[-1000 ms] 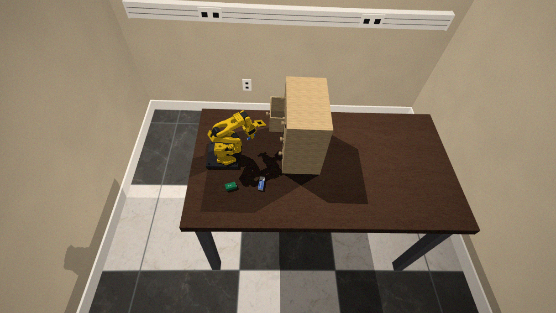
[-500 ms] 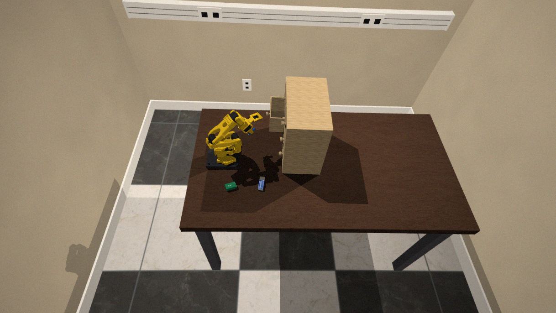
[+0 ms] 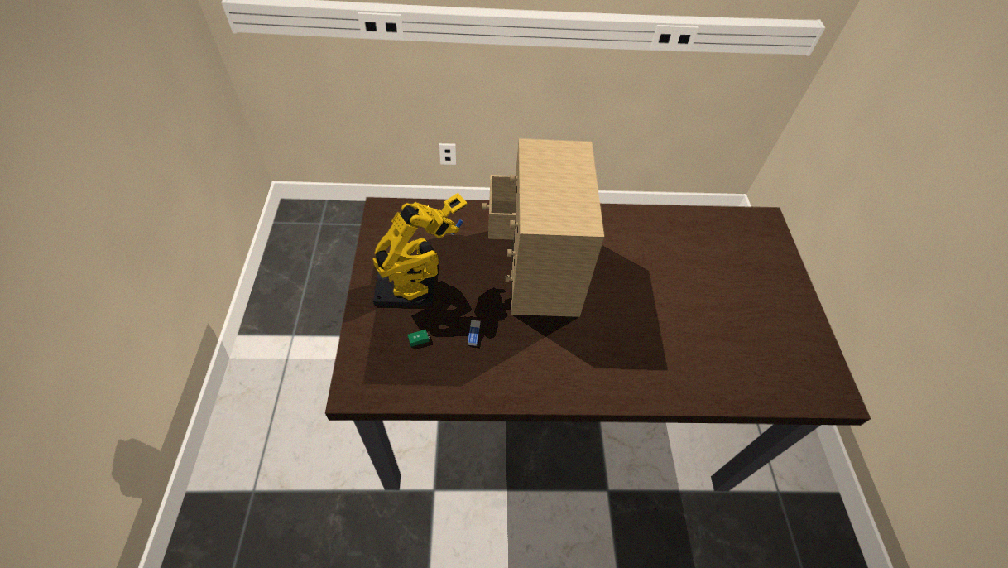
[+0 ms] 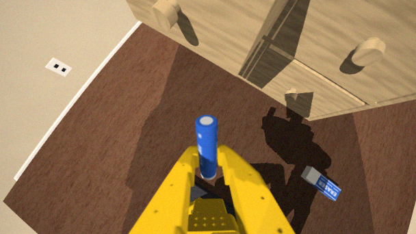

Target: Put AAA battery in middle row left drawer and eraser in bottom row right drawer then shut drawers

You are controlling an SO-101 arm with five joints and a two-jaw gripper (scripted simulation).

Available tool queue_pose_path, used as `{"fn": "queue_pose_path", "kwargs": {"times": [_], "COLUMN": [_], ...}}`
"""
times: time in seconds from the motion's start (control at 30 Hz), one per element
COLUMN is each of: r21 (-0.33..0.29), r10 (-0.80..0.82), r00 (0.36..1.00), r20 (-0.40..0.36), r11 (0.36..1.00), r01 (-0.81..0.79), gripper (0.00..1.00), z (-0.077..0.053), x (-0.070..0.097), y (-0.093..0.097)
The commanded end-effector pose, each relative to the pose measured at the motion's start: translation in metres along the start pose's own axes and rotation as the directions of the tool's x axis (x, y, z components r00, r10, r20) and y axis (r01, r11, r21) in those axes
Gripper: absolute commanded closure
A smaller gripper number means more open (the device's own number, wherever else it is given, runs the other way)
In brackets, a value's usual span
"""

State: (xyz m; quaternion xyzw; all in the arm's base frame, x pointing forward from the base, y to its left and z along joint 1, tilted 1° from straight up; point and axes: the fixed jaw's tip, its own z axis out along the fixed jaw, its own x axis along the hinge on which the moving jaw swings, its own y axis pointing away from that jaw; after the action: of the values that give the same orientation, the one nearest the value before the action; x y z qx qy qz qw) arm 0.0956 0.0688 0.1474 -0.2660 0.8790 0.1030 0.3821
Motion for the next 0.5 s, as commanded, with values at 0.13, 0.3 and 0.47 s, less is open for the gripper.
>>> {"fn": "queue_pose_path", "kwargs": {"times": [0.13,0.3,0.47], "r21": [0.005,0.005,0.007], "r10": [0.018,0.018,0.021], "r00": [0.982,0.977,0.96], "r20": [0.189,0.212,0.278], "r11": [1.0,1.0,1.0], "r01": [-0.019,-0.02,-0.024], "gripper": [1.0,1.0,1.0], "z": [-0.026,-0.03,-0.041], "x": [-0.021,-0.023,-0.035], "y": [-0.001,-0.001,-0.002]}}
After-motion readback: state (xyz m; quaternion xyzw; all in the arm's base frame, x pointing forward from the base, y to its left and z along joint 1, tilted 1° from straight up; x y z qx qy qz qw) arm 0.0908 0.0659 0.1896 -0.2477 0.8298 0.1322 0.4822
